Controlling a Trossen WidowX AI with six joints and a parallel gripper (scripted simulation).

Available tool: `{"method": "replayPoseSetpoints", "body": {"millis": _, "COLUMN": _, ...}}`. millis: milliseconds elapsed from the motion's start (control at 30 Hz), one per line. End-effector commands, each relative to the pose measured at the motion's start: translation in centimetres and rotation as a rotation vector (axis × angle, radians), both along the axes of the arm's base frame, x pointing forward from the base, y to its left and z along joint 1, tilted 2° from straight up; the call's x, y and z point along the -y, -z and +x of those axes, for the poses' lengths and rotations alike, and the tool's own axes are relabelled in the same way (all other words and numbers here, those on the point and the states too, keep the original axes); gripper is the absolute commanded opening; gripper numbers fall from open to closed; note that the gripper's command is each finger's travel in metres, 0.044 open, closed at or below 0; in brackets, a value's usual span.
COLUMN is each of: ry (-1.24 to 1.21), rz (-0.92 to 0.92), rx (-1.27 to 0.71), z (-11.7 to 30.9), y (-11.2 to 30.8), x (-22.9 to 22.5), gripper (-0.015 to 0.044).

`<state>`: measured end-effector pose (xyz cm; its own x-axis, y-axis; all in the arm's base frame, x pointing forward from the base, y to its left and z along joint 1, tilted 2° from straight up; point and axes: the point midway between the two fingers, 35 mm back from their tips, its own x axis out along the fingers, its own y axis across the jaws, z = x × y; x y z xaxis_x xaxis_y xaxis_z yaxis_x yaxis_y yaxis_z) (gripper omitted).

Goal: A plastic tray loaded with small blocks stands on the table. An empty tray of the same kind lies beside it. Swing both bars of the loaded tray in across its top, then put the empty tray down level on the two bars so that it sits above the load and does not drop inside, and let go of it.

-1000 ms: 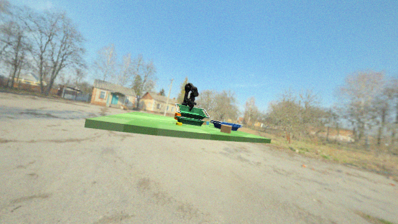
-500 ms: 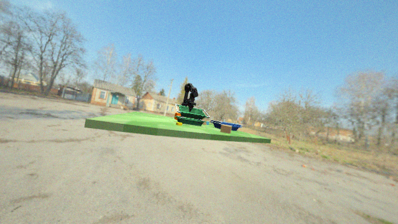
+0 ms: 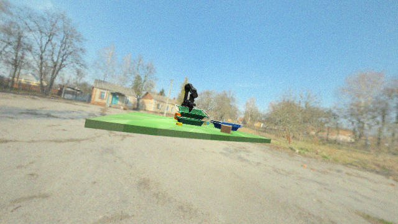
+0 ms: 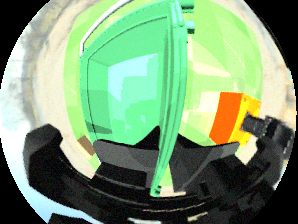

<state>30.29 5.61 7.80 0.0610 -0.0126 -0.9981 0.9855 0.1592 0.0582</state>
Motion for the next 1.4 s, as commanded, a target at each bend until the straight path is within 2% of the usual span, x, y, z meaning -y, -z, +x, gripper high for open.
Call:
{"method": "replayPoseSetpoints", "body": {"millis": 0, "ry": -0.002, "rz": -0.002, "rx": -0.009, "z": -0.3, "y": 0.6, "x": 0.1, "gripper": 0.0000}}
{"method": "replayPoseSetpoints", "body": {"millis": 1367, "ry": -0.002, "rz": -0.002, "rx": -0.010, "z": -1.0, "y": 2.7, "x": 0.3, "gripper": 0.0000}}
